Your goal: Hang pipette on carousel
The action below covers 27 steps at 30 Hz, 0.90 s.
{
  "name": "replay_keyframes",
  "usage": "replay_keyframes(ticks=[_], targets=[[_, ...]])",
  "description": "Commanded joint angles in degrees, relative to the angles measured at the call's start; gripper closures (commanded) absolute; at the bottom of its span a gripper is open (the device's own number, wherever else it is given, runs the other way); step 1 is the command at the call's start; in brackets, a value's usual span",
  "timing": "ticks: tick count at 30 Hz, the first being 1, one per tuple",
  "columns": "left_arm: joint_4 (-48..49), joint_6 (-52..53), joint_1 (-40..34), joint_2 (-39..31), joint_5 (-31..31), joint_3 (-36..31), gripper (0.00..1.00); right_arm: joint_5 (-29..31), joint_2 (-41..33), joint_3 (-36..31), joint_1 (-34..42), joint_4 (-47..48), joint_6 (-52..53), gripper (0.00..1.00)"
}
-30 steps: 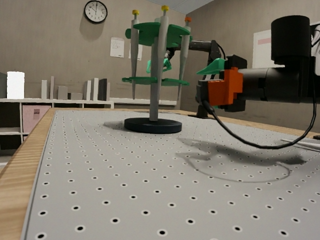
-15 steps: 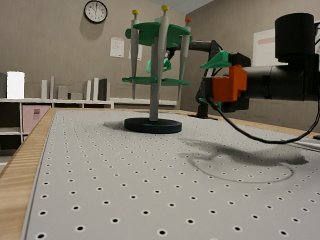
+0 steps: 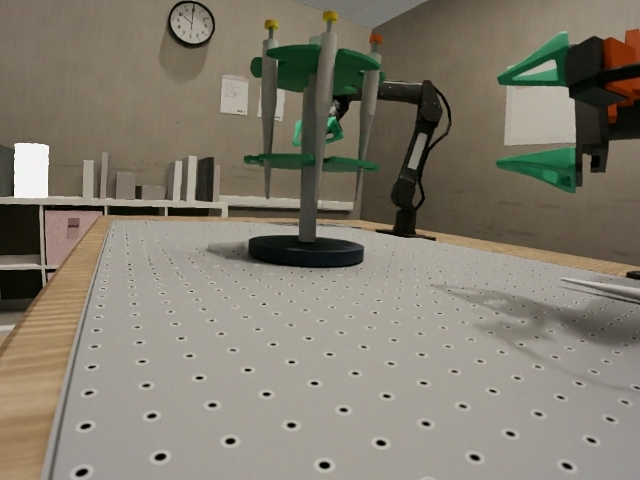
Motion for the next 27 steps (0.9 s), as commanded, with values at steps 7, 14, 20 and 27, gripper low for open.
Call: replay_keyframes(ticks=[7,14,20,27], targets=[[-22.9,28.1,4.8,-14.4,-7.4,-7.2,0.00,-1.3,0.6,0.6,-0.6,0.5,-0.6,0.00],[-38.8,45.7,8.6,-25.5,-15.7,-10.1,0.00,-1.3,0.6,0.6,-0.6,0.5,-0.6,0.00],[-49.5,59.3,10.5,-30.1,-24.0,-9.3,0.00,-1.3,0.6,0.6,-0.6,0.5,-0.6,0.00],[-62.0,73.3,13.8,-39.1,-35.8,-7.0,0.00,-1.3,0.6,0.6,-0.6,0.5,-0.6,0.00]])
